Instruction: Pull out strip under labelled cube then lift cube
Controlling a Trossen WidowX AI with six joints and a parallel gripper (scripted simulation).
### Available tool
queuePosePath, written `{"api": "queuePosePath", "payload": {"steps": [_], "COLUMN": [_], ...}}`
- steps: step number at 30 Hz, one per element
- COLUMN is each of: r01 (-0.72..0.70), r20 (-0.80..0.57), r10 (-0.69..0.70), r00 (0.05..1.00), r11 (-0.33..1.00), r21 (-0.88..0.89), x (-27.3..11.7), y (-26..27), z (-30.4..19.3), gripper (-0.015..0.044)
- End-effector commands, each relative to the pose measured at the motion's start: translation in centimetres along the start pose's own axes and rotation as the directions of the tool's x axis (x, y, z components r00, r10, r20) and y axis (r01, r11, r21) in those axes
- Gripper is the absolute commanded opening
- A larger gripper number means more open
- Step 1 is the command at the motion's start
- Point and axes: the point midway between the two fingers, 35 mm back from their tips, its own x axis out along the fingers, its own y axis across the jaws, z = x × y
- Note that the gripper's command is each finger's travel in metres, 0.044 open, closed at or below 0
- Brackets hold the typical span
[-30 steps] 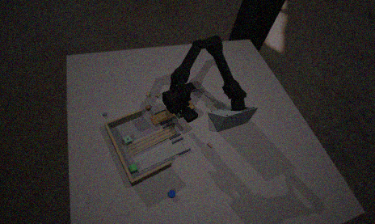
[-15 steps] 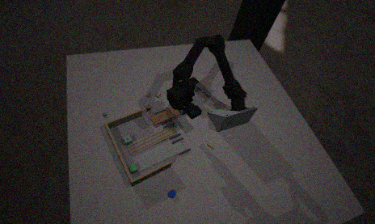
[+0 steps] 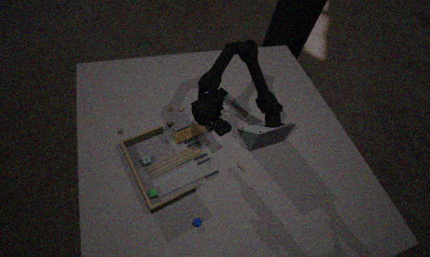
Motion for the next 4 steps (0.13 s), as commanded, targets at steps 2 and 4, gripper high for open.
{"api": "queuePosePath", "payload": {"steps": [2,4], "r01": [-0.004,-0.004], "r20": [-0.001,-0.001], "r10": [0.004,0.004], "r00": [1.0,1.0], "r11": [1.0,1.0], "r21": [0.005,0.005], "x": [-0.02,-0.02], "y": [0.04,0.04], "z": [-0.02,-0.02], "gripper": [0.0,0.0]}}
